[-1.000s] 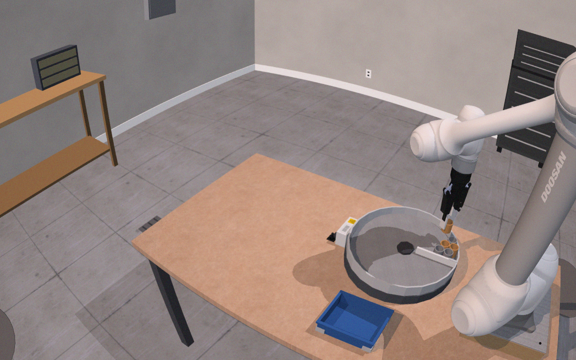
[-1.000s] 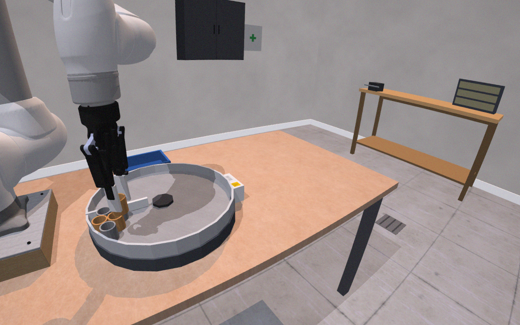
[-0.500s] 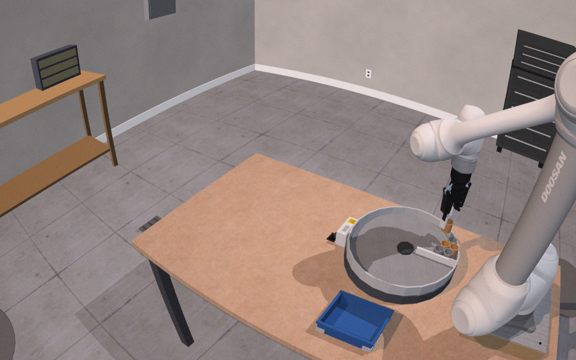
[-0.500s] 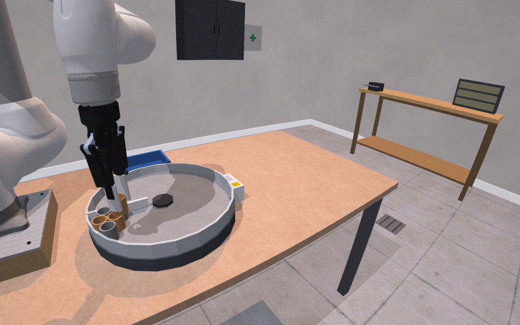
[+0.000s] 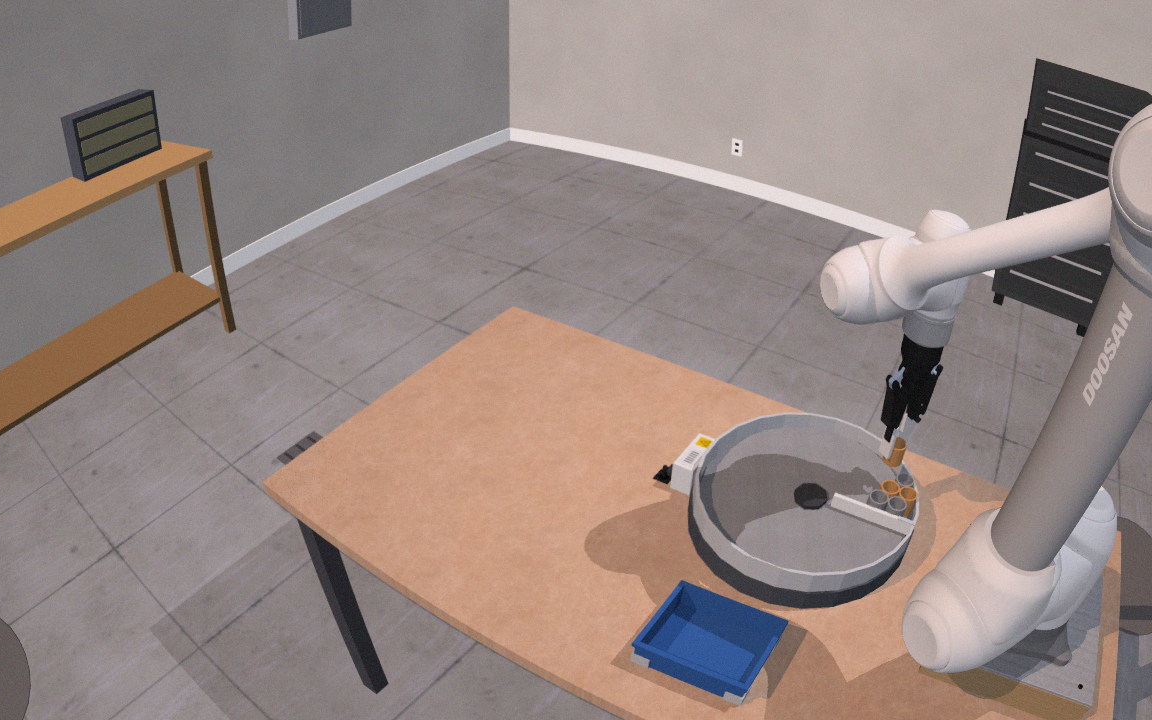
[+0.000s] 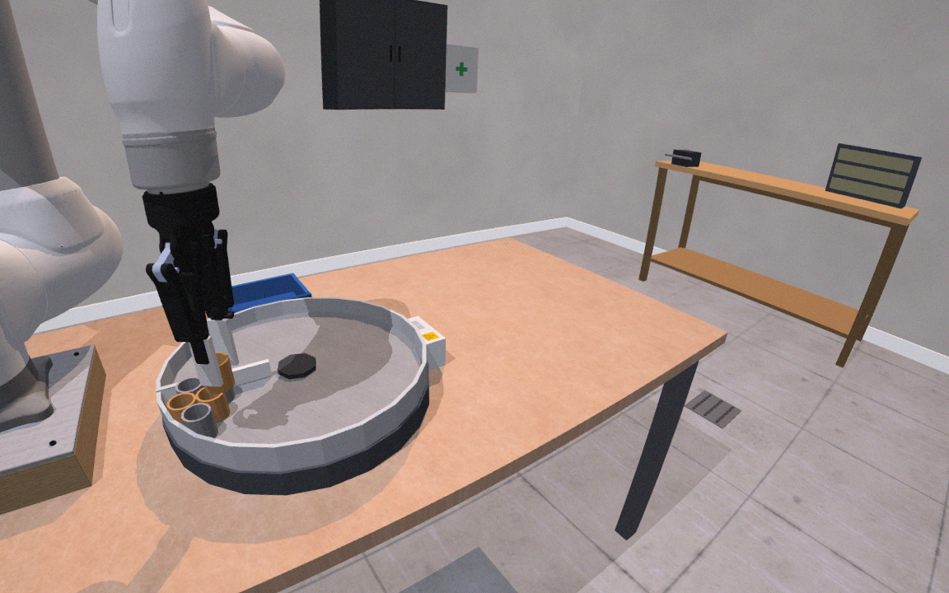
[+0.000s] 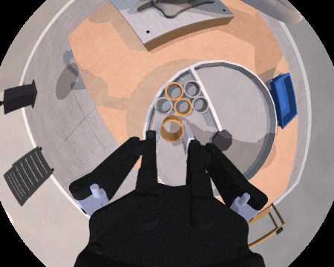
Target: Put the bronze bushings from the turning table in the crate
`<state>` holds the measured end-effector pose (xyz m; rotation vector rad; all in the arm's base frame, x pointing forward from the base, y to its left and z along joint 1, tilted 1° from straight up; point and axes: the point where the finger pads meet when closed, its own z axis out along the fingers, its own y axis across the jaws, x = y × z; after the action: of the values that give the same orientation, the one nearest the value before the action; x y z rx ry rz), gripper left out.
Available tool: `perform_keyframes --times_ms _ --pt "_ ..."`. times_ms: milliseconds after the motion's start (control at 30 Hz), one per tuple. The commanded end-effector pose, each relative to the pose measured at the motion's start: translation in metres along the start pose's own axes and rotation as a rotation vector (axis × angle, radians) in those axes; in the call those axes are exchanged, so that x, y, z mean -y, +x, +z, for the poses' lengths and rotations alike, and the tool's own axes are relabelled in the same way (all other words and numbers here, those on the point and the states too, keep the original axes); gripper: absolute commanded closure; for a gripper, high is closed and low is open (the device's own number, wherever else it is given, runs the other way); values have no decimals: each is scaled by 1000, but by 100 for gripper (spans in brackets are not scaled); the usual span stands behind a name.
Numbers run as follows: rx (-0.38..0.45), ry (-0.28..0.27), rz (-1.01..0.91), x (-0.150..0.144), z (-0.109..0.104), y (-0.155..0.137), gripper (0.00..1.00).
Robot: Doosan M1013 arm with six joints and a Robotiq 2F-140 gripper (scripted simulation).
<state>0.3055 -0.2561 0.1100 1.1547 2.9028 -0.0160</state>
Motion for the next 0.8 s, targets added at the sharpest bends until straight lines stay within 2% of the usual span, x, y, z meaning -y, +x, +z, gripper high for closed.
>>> perform_keyframes --times_ms 0,433,767 --pt "0 0 0 0 0 0 100" --pt "0 0 0 -5 0 2 100" --pt "0 0 0 -44 0 13 100"
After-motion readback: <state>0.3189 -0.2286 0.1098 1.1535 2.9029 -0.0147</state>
